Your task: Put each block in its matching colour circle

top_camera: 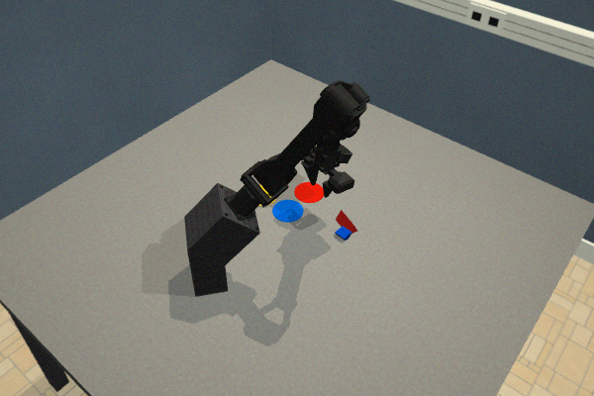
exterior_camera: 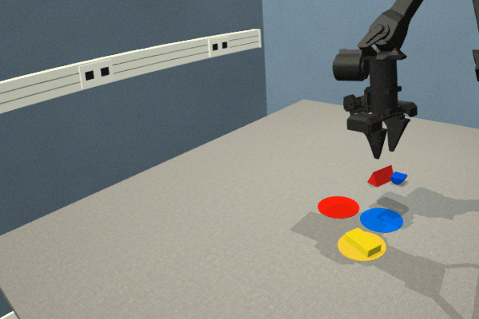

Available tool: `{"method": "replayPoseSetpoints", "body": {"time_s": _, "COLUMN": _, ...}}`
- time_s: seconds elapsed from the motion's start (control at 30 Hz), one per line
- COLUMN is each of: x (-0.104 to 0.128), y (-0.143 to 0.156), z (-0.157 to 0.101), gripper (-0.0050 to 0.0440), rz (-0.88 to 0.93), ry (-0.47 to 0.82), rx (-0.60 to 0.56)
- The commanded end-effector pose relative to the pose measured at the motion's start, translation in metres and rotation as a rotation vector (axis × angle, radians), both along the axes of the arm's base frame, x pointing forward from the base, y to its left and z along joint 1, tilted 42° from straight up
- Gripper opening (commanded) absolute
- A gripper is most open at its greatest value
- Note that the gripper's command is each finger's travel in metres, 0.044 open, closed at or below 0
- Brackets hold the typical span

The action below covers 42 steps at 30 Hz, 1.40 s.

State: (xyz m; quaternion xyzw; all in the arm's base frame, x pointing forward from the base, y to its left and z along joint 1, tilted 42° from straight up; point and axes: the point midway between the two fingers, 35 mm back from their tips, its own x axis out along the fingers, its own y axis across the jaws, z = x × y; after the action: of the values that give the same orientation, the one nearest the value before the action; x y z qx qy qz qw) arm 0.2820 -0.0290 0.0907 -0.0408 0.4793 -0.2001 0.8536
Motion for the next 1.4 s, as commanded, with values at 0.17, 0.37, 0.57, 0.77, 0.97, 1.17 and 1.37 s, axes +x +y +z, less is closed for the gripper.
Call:
{"method": "replayPoseSetpoints", "body": {"time_s": 0.17, "x": -0.023, "y": -0.059, "z": 0.039, "gripper": 0.0265, "rz": 0.109, "ry": -0.037, "rx": -0.073}}
{"method": "replayPoseSetpoints", "body": {"time_s": 0.37, "x": -0.033, "y": -0.076, "z": 0.049, "gripper": 0.0265, "rz": 0.159, "ry": -0.033, "rx": -0.136}}
{"method": "replayPoseSetpoints", "body": {"time_s": 0.57, "x": -0.034, "y": -0.080, "z": 0.052, "gripper": 0.0265, "rz": 0.165, "ry": -0.039, "rx": -0.151}}
{"method": "replayPoseSetpoints", "body": {"time_s": 0.77, "x": -0.008, "y": -0.099, "z": 0.008, "gripper": 0.0265, "rz": 0.168, "ry": 0.006, "rx": -0.132}}
{"method": "replayPoseSetpoints", "body": {"time_s": 0.97, "x": 0.005, "y": -0.109, "z": -0.005, "gripper": 0.0265, "rz": 0.166, "ry": -0.017, "rx": -0.143}}
{"method": "replayPoseSetpoints", "body": {"time_s": 1.17, "x": 0.009, "y": -0.113, "z": -0.009, "gripper": 0.0265, "rz": 0.166, "ry": -0.023, "rx": -0.145}}
{"method": "replayPoseSetpoints", "body": {"time_s": 1.37, "x": 0.017, "y": -0.118, "z": -0.015, "gripper": 0.0265, "rz": 0.166, "ry": -0.028, "rx": -0.148}}
